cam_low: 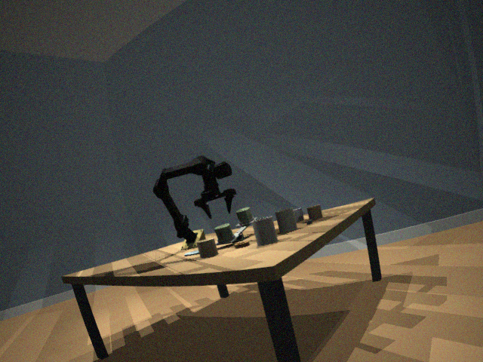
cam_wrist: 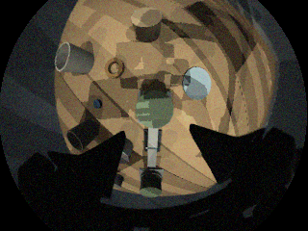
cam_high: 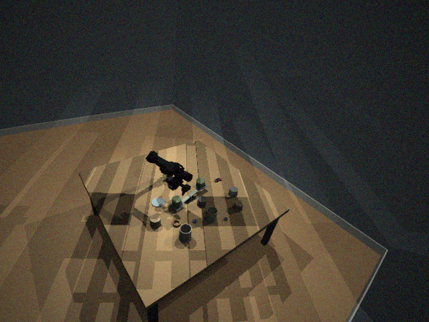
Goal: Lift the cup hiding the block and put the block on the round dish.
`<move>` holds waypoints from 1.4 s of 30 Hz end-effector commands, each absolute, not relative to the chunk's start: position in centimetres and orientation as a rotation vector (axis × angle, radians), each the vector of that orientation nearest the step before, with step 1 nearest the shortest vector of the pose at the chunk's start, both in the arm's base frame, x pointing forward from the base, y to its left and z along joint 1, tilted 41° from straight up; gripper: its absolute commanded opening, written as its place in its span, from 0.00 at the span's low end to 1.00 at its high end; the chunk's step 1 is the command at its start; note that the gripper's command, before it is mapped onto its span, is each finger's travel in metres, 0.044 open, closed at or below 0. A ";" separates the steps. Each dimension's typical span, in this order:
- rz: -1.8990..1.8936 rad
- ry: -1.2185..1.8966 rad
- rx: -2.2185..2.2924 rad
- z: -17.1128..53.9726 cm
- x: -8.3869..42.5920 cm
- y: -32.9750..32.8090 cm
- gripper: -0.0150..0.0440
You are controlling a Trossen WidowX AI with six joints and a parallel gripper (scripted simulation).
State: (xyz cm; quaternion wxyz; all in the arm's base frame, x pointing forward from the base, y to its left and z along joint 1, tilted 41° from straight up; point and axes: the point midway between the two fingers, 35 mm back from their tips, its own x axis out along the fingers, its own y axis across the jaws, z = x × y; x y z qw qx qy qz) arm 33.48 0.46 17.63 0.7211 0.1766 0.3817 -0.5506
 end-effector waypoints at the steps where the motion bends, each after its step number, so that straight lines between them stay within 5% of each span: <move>1: -1.304 0.813 0.473 17.3 34.3 -0.9 1.00; 42: -1.320 0.805 0.488 12.7 34.8 -5.2 1.00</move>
